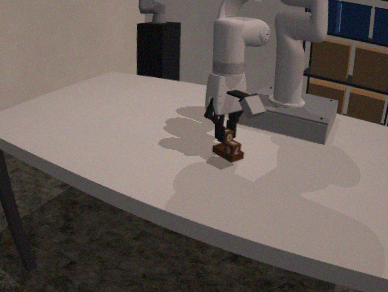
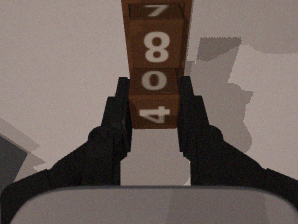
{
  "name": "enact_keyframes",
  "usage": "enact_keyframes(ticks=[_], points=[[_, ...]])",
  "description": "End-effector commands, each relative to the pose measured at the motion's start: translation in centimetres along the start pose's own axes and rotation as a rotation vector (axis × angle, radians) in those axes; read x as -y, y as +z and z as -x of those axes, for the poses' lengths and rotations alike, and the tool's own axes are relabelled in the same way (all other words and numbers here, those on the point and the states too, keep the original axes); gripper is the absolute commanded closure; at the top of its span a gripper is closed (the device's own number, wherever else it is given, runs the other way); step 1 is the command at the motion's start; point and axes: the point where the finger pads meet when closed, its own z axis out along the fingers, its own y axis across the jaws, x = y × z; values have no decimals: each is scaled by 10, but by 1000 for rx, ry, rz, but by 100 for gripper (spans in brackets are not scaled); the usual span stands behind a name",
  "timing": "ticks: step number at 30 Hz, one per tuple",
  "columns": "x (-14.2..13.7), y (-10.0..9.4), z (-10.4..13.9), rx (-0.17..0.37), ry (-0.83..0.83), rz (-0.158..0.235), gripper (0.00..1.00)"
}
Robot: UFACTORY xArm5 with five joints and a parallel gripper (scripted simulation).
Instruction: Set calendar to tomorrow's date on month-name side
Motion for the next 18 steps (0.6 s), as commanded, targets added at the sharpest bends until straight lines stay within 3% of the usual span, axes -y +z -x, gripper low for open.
enact_keyframes(ticks=[1,18], points=[[-1,3,0,-1,0,3,73],[-1,10,0,-1,0,3,73]])
